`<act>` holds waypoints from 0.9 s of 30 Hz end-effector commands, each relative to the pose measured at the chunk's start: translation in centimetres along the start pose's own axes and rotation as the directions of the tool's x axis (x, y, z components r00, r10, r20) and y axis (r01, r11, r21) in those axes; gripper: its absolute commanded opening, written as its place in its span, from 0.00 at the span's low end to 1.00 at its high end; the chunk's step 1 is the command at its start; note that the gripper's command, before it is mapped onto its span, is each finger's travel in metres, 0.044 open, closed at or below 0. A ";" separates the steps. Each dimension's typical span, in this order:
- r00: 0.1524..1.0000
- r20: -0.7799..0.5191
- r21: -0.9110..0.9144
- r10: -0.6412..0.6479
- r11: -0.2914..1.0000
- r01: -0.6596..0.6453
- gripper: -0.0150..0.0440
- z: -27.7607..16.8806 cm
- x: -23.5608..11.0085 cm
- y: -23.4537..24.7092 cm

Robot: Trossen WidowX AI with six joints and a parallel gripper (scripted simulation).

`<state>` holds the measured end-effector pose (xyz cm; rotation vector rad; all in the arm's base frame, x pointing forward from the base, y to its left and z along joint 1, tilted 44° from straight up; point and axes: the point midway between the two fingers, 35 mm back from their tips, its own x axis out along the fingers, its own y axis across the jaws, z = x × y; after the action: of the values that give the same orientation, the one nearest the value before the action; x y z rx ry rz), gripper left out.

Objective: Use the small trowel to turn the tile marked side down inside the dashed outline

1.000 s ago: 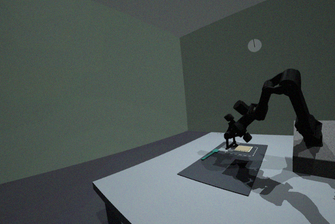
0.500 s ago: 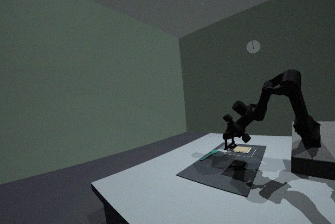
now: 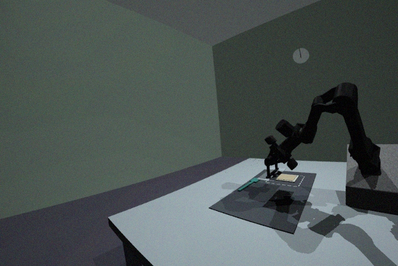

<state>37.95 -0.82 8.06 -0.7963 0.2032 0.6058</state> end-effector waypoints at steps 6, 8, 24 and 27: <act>1.000 -0.008 0.007 -0.008 1.000 0.008 0.25 -0.2 -0.1 -0.2; 1.000 -0.011 0.006 -0.005 1.000 0.005 0.25 -0.6 0.2 -0.5; 0.999 -0.038 0.002 0.026 1.000 -0.026 0.25 -6.1 2.3 -3.0; 0.999 -0.042 0.002 0.031 1.000 -0.031 0.25 -7.2 2.7 -3.4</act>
<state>41.63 -5.25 4.49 -0.7953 0.2572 0.6261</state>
